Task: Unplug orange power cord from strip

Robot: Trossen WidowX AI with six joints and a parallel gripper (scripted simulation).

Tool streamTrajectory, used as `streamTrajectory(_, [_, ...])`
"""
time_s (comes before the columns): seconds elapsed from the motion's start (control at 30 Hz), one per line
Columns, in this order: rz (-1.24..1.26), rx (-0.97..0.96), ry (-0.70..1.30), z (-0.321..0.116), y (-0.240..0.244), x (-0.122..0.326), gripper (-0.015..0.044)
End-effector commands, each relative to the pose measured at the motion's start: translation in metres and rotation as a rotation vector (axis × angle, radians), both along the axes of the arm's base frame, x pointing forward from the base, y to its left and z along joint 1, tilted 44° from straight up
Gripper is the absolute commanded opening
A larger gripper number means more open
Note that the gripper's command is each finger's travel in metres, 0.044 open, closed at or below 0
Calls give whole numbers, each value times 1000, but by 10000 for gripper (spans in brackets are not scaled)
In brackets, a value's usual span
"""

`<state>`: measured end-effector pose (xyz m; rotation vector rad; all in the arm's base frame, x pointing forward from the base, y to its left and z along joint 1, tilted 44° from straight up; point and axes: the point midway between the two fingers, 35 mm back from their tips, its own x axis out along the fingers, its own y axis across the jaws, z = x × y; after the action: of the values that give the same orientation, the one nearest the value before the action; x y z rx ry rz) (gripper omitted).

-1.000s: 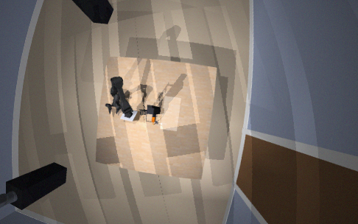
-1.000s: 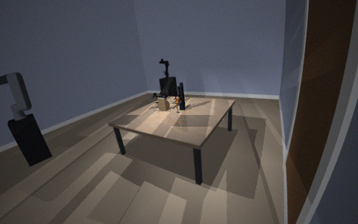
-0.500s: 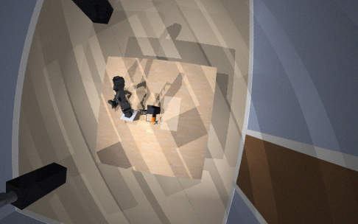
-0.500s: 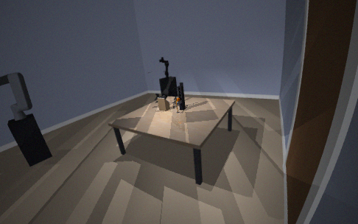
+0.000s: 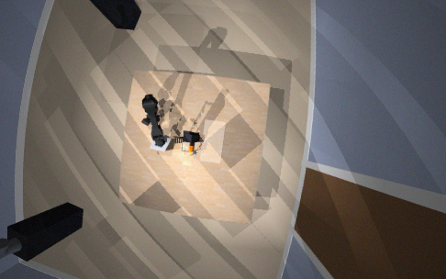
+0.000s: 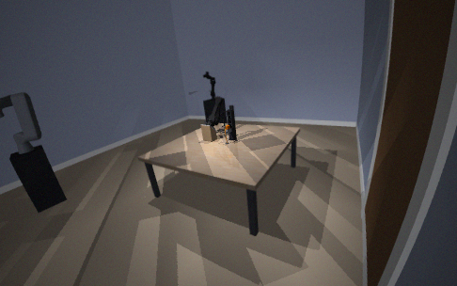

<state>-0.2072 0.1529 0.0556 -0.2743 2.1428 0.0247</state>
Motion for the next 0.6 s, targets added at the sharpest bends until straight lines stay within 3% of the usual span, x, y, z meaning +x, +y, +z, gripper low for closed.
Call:
streamTrajectory(0.0, [2, 164, 59, 18, 36, 8, 160])
streamTrajectory(0.3, [-38, 527, 95, 63, 109, 53, 160])
streamTrajectory(0.57, [-72, 769, 1, 94, 148, 109, 160])
